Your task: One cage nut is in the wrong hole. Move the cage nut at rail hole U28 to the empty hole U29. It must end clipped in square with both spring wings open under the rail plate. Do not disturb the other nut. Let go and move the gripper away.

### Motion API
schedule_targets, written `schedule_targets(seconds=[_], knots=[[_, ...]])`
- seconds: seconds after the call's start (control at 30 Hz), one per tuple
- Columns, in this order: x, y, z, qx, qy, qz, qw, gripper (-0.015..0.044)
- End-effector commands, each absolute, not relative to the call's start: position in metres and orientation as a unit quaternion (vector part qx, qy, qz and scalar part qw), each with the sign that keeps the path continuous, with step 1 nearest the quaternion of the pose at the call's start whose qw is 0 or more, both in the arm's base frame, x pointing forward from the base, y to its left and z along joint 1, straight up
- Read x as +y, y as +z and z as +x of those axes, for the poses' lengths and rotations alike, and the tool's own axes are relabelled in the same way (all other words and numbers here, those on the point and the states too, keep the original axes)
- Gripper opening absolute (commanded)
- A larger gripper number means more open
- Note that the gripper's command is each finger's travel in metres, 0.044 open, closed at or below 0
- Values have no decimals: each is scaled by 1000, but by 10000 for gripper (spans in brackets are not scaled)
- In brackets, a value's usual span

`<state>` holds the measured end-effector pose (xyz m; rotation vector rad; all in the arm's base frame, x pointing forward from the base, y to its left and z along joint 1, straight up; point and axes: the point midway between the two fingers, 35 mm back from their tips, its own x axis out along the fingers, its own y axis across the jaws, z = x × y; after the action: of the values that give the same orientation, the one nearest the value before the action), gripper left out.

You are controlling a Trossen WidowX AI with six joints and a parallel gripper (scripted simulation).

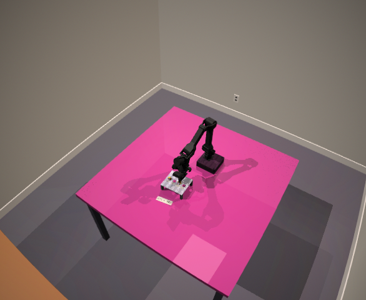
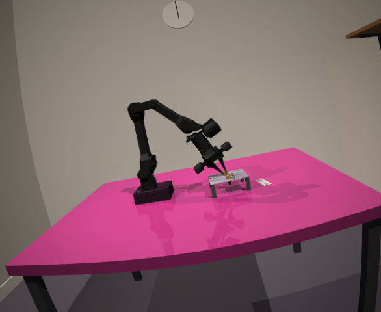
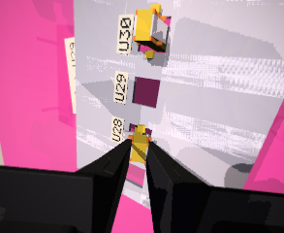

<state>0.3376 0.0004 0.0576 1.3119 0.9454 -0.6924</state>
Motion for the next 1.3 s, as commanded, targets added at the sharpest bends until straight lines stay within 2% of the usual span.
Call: schedule_targets(seconds=[0.0,1.27], knots=[[0,59,339,414,-304,573,638,38],[0,60,343,423,-314,567,634,38]])
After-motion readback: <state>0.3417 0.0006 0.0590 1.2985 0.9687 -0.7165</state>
